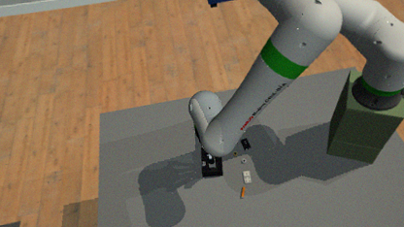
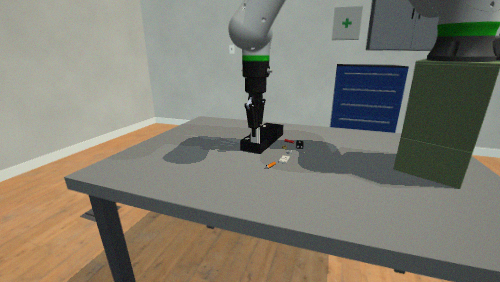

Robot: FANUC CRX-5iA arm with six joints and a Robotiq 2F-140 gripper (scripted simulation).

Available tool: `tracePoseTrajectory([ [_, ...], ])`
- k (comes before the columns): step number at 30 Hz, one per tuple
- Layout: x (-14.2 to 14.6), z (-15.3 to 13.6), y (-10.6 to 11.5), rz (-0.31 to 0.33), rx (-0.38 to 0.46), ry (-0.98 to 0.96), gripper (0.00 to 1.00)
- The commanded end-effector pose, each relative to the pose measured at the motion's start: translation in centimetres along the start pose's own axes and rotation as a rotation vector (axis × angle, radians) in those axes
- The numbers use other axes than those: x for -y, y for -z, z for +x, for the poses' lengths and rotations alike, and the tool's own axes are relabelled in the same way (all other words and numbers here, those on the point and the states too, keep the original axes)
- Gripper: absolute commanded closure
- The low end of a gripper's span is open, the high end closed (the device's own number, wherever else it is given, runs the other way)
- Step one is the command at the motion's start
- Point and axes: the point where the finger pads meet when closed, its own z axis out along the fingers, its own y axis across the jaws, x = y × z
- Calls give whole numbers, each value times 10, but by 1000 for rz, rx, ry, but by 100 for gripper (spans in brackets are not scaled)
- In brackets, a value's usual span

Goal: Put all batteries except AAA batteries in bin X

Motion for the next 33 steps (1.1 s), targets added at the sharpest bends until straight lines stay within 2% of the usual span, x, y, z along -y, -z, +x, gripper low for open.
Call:
tracePoseTrajectory([
  [1, 0, 0, 0, 0, 0, 0, 95],
  [26, 0, 0, 27, 0, 0, 0, 95],
  [33, 0, 0, 55, 0, 0, 0, 95],
])
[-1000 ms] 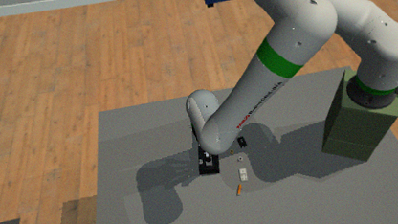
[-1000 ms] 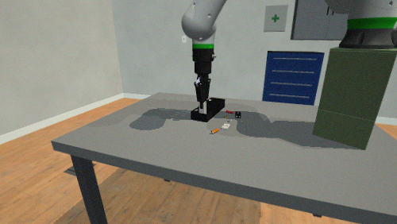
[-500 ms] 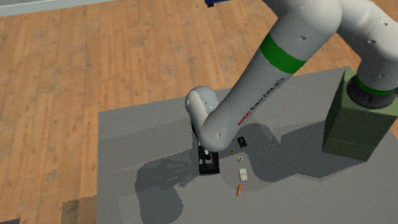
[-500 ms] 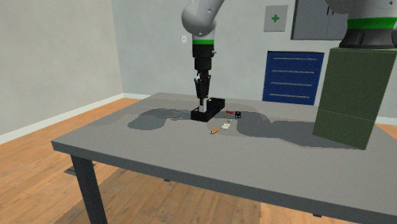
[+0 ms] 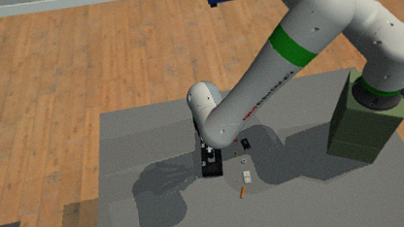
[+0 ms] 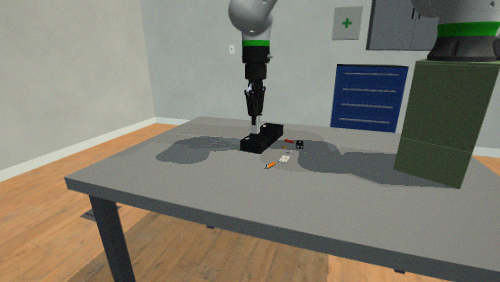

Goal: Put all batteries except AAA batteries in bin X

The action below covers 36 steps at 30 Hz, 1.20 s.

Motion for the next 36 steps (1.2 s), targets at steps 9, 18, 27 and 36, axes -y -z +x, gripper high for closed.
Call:
tracePoseTrajectory([
  [9, 0, 0, 55, 0, 0, 0, 95],
  [18, 0, 0, 124, 0, 0, 0, 95],
  [27, -8, -12, 116, 0, 0, -100, 75],
  [36, -38, -60, 81, 3, 6, -384, 75],
])
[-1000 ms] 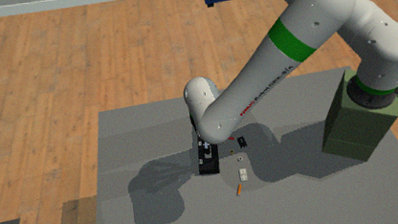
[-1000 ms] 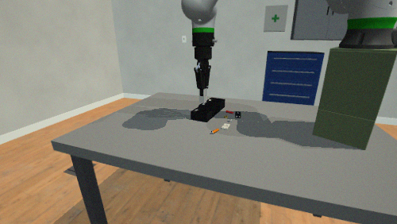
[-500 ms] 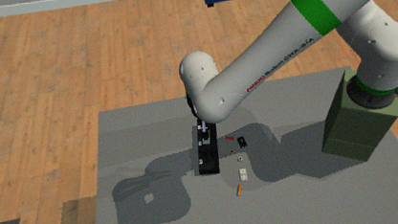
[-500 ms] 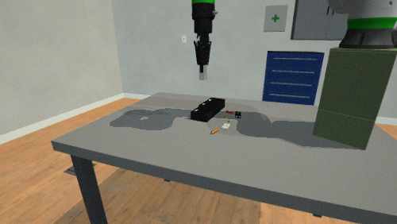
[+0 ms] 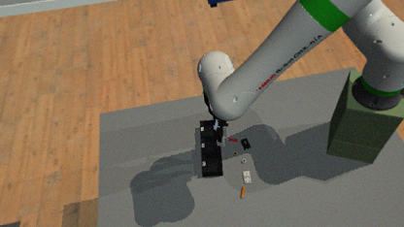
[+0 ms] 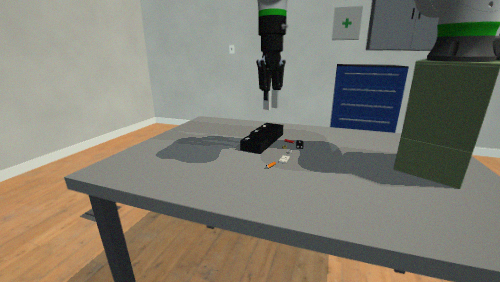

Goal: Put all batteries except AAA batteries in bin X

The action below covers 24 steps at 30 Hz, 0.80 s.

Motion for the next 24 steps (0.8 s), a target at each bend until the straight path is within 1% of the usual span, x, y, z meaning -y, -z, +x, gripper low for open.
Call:
tracePoseTrajectory([
  [1, -12, -9, -10, -4, -13, -84, 75],
  [2, -17, -13, -14, -3, -14, -189, 75],
  [5, -33, -27, -28, 0, -11, -268, 75],
  [16, -91, -75, -75, 8, -1, -680, 75],
  [18, -91, -75, -75, 8, -1, -680, 75],
  [19, -92, -76, -75, 8, -2, -790, 75],
  [24, -92, -75, -75, 6, -14, -934, 75],
])
